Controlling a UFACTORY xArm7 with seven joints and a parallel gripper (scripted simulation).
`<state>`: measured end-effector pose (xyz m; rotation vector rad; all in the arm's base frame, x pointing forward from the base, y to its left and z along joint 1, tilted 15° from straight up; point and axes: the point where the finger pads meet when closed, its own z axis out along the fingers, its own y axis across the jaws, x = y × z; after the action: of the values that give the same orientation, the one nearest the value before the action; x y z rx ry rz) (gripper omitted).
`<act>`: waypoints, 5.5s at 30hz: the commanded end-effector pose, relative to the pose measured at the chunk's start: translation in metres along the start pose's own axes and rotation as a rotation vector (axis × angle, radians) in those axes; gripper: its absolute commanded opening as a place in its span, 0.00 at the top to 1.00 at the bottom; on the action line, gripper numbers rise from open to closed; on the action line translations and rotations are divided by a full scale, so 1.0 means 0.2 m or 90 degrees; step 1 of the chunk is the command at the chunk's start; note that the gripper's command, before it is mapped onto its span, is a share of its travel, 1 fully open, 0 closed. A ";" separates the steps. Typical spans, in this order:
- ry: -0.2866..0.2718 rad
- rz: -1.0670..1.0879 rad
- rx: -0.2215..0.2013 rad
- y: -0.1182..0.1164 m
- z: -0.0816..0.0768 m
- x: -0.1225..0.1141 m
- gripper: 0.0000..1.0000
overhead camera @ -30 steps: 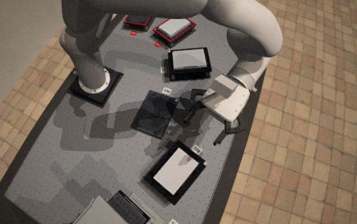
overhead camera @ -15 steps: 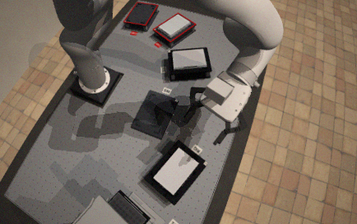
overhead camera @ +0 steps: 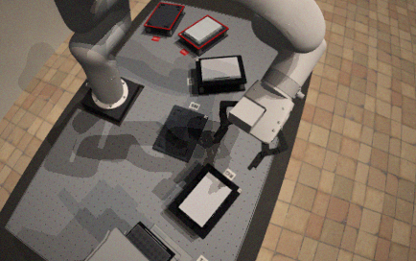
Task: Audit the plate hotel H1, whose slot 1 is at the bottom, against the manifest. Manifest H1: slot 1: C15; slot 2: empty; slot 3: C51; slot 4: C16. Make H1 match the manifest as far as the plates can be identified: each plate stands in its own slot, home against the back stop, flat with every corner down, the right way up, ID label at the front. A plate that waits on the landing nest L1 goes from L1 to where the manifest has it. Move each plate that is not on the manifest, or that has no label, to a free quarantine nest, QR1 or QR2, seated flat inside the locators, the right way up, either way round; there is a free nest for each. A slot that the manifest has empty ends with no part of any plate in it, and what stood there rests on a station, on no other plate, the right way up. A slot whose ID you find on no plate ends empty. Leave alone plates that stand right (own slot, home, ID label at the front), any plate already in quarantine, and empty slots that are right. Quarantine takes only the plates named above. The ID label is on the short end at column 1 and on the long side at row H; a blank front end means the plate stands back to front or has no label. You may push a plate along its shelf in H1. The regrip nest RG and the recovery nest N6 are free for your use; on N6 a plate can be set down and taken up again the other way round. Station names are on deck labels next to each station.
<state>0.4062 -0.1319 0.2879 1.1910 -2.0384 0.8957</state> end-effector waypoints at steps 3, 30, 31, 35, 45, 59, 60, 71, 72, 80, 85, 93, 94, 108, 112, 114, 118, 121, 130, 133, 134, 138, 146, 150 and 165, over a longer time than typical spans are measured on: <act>-0.066 0.001 0.001 0.00 0.00 0.00 0.00; -0.310 0.000 0.002 0.00 0.00 0.01 0.00; -0.320 0.000 0.002 0.00 0.00 0.01 0.00; -0.363 0.000 0.002 0.00 0.00 0.01 0.00; -0.448 0.000 0.002 0.00 0.00 0.01 0.00; -0.575 0.000 0.002 0.00 0.00 0.01 0.00; -0.585 0.000 0.002 0.00 0.00 0.01 0.00; -0.641 0.000 0.002 0.00 0.00 0.01 0.00; -0.641 0.000 0.002 0.00 0.00 0.01 0.00; -0.641 0.000 0.002 0.00 -0.03 0.05 0.00; -0.641 0.000 0.002 0.00 -0.07 0.12 0.00; -0.641 0.000 0.002 0.00 -0.13 0.20 0.00; -0.641 0.000 0.002 0.00 -0.14 0.22 0.00; -0.639 -0.097 0.055 -0.09 -0.09 0.33 0.00; -0.636 -0.174 0.098 -0.15 -0.03 0.37 0.00; -0.633 -0.213 0.119 -0.19 0.00 0.39 0.00; -0.626 -0.290 0.162 -0.25 0.06 0.43 0.00; -0.620 -0.348 0.194 -0.30 0.11 0.46 0.00; -0.601 -0.483 0.268 -0.42 0.22 0.53 0.00; -0.591 -0.541 0.300 -0.47 0.27 0.56 0.00; -0.587 -0.560 0.311 -0.49 0.29 0.57 0.00; -0.571 -0.637 0.353 -0.50 0.30 0.58 0.00; -0.544 -0.752 0.416 -0.50 0.30 0.58 0.00; -0.522 -0.828 0.458 -0.50 0.30 0.58 0.00; -0.498 -0.907 0.501 -0.50 0.30 0.57 0.00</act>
<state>0.4387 -0.2717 0.3639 3.0954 -0.5920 0.4120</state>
